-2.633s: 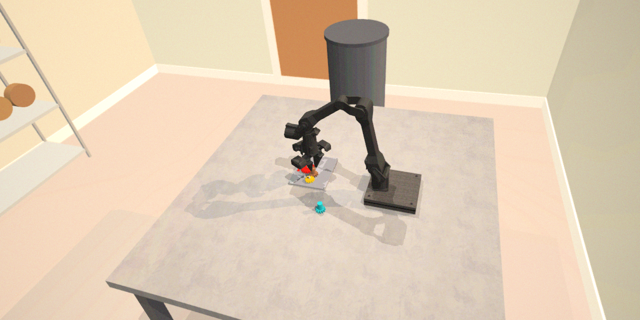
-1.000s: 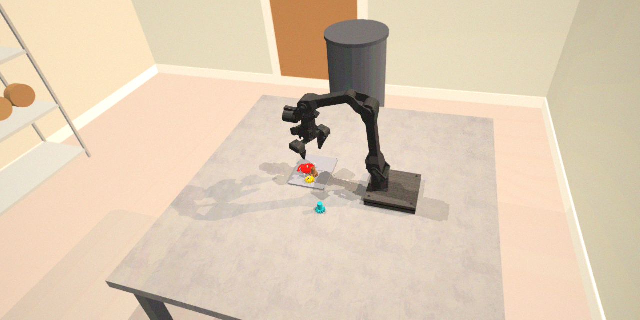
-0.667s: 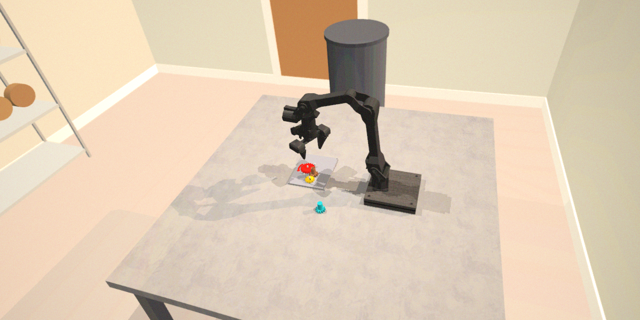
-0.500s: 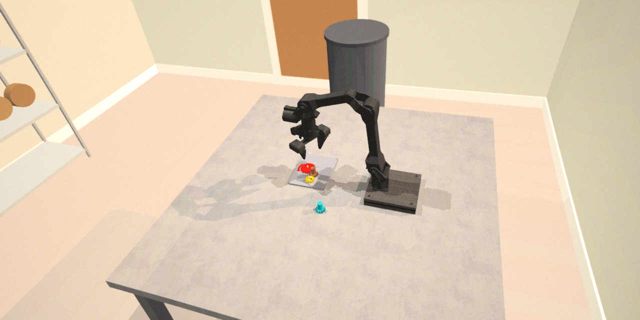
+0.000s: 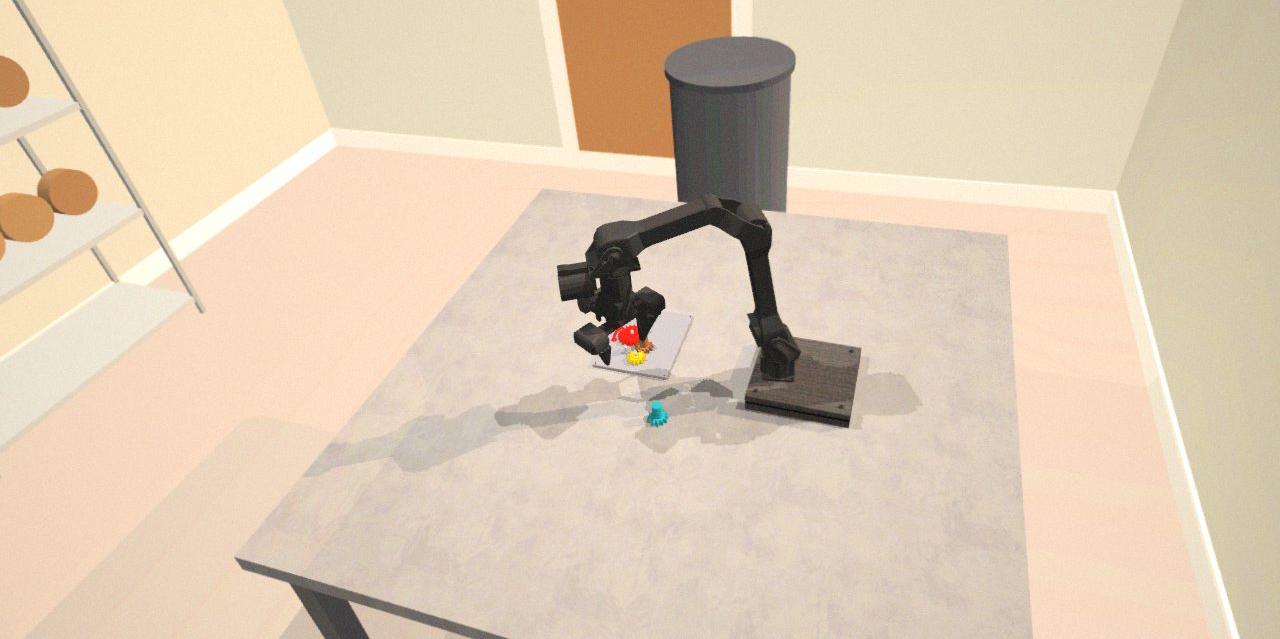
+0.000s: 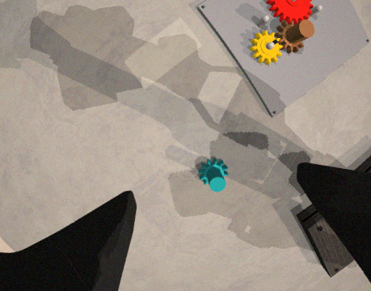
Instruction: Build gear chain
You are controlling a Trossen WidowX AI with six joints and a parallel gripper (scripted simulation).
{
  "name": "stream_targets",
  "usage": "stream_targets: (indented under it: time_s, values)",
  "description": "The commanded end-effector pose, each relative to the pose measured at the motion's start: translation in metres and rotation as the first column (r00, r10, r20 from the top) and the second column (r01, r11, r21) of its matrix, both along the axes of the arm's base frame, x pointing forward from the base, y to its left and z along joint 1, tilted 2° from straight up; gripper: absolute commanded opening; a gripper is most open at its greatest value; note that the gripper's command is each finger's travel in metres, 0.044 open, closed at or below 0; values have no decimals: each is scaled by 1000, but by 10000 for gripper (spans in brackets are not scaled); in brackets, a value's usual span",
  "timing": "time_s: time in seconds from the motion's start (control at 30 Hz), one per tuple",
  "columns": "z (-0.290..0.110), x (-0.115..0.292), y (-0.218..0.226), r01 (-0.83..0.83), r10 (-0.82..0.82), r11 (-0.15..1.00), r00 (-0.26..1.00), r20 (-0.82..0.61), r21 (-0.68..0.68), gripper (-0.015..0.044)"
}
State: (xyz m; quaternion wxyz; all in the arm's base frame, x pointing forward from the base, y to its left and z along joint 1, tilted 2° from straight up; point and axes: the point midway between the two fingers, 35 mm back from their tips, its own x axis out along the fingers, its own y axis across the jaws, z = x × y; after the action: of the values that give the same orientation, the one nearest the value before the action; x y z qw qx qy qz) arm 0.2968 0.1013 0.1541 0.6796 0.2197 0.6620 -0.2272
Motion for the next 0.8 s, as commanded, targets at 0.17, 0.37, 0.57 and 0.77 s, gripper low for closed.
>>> stream_targets:
  time_s: [0.17, 0.37, 0.57, 0.77]
  values:
    - [14, -57, 108, 9, -9, 1000, 1000, -10, 9, 440]
    - [14, -59, 110, 9, -9, 1000, 1000, -10, 10, 440]
    - [14, -59, 110, 9, -9, 1000, 1000, -10, 10, 440]
    - [14, -59, 110, 9, -9, 1000, 1000, -10, 10, 440]
